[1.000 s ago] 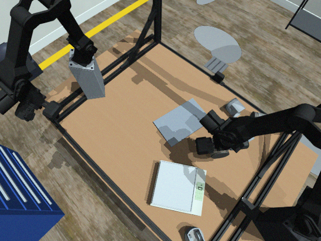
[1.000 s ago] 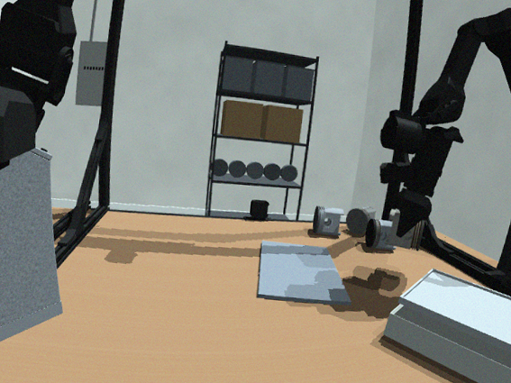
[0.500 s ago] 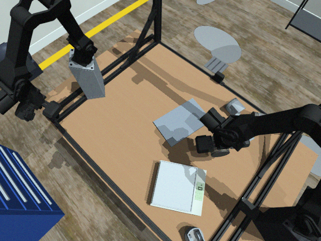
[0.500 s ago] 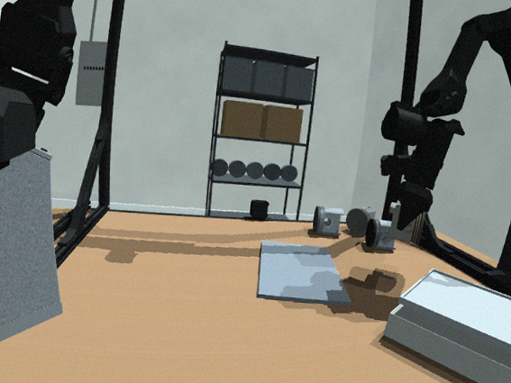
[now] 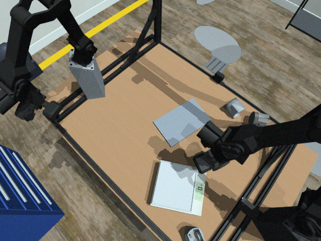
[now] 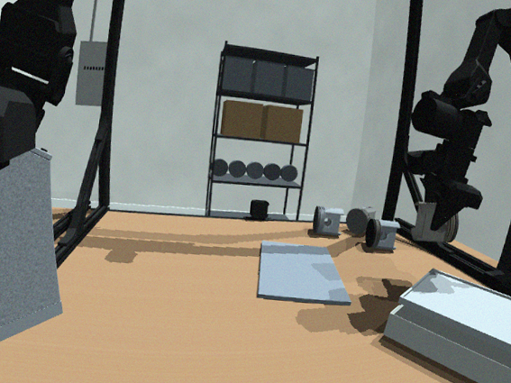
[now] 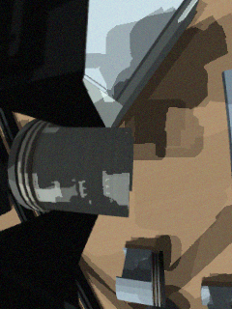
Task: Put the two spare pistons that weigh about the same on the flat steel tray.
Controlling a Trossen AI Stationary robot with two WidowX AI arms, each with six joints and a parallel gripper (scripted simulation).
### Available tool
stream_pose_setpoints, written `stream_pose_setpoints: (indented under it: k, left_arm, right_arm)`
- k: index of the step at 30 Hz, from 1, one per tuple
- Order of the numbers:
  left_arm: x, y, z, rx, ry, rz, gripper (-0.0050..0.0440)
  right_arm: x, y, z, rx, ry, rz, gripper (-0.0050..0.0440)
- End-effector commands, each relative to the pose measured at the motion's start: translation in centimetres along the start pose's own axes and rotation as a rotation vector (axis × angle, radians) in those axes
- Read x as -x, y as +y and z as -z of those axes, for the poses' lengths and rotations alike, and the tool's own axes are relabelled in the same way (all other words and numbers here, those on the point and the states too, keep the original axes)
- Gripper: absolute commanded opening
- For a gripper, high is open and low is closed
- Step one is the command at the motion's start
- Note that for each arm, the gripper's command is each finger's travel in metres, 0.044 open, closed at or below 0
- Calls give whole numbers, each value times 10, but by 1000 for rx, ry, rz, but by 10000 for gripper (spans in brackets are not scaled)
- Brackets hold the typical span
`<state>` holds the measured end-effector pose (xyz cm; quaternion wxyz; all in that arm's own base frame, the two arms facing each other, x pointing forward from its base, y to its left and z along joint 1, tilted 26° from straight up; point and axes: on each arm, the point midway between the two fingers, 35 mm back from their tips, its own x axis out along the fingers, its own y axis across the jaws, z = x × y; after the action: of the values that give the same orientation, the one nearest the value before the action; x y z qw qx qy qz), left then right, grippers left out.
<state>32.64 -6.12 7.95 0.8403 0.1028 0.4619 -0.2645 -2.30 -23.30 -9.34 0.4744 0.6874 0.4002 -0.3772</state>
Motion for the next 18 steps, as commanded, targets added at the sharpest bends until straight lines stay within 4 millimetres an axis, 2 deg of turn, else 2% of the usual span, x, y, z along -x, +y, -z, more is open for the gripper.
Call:
stream_pose_setpoints:
  k: [1, 12, 14, 18]
  left_arm:
    - [11, 10, 11, 90, 1, -21, 158]
    - [35, 42, 48, 376, 30, -79, 158]
    - [35, 42, 48, 376, 30, -79, 158]
    - [43, 54, 62, 480, 41, -100, 158]
  right_arm:
    - [0, 0, 0, 0, 1, -2, 440]
    - [0, 0, 0, 0, 1, -2, 440]
    - [0, 0, 0, 0, 1, -2, 440]
    - [0, 0, 0, 0, 1, -2, 440]
